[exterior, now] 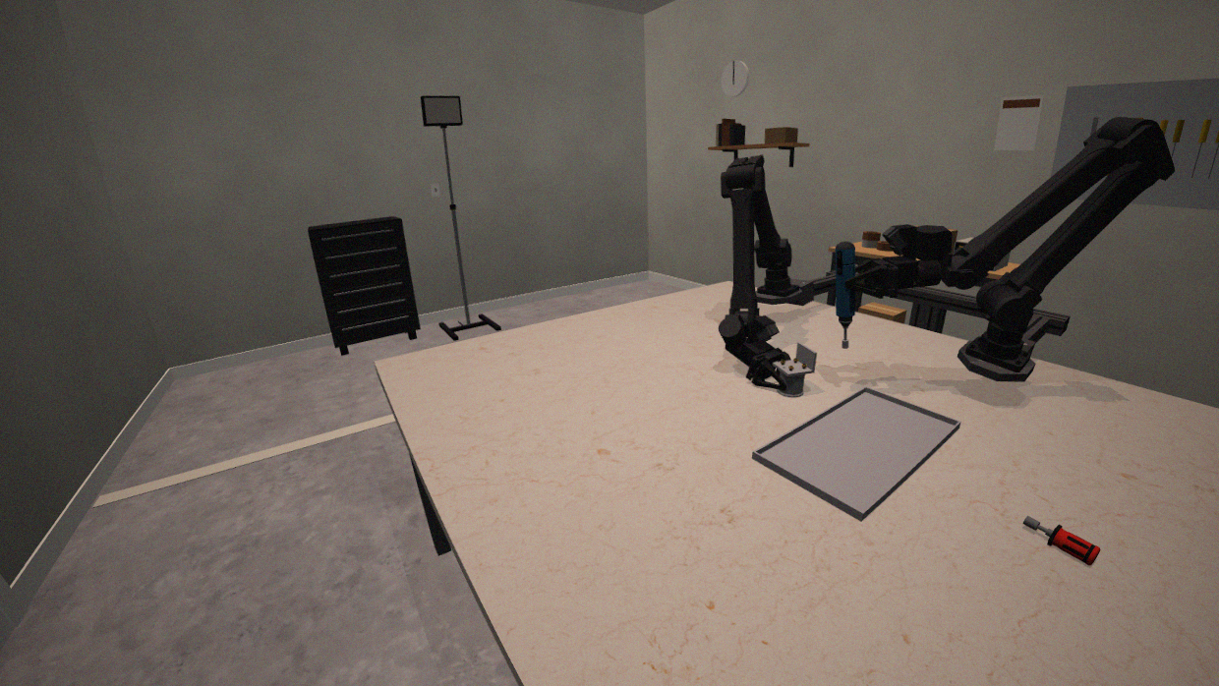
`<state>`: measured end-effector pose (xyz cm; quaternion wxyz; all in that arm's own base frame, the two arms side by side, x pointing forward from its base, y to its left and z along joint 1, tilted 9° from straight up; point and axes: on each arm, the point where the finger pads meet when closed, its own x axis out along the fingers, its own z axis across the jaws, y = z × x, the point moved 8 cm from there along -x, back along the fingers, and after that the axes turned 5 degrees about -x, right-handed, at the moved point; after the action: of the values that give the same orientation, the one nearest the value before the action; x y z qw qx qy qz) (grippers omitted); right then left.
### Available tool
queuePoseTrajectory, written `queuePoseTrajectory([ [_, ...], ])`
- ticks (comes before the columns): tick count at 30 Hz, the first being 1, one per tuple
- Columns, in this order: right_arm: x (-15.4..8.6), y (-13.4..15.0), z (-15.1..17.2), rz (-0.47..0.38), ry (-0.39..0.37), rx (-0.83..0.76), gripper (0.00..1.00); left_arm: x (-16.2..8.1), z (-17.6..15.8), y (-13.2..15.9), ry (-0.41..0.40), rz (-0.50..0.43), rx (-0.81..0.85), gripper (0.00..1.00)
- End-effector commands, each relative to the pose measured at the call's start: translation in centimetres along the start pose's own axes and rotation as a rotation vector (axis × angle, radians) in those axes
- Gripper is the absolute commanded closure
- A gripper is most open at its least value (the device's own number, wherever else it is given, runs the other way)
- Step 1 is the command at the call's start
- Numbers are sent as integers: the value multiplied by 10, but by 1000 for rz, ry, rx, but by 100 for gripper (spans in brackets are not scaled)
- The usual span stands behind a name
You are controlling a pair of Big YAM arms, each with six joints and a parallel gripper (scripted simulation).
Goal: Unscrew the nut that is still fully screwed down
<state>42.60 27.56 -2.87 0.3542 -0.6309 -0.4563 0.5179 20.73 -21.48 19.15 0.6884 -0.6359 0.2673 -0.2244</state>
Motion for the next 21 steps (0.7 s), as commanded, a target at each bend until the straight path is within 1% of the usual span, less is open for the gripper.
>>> queuePoseTrajectory([
  [1, 2, -6, -6, -11, 9, -22, 41, 27, 10, -33, -31, -46, -52, 58],
  [2, 2, -6, -6, -11, 9, -22, 41, 29, 13, -32, -40, -35, -57, 58],
  [4, 2, -6, -6, -11, 9, -22, 41, 28, 13, -37, -41, -68, -60, 58],
  [5, 2, -6, -6, -11, 9, -22, 41, 28, 6, -37, -19, -69, -59, 58],
  [7, 2, -6, -6, -11, 9, -22, 41, 28, 6, -37, -19, -69, -59, 58],
  [8, 2, -6, -6, -11, 9, -22, 41, 29, 17, -33, -53, -38, -64, 58],
  [9, 2, -6, -6, -11, 9, -22, 41, 31, 20, -30, -62, -17, -68, 58],
  [19, 2, -6, -6, -11, 9, -22, 41, 41, 56, -24, -160, 74, -125, 58],
  [21, 2, -6, -6, -11, 9, -22, 41, 41, 56, -29, -161, 41, -126, 58],
])
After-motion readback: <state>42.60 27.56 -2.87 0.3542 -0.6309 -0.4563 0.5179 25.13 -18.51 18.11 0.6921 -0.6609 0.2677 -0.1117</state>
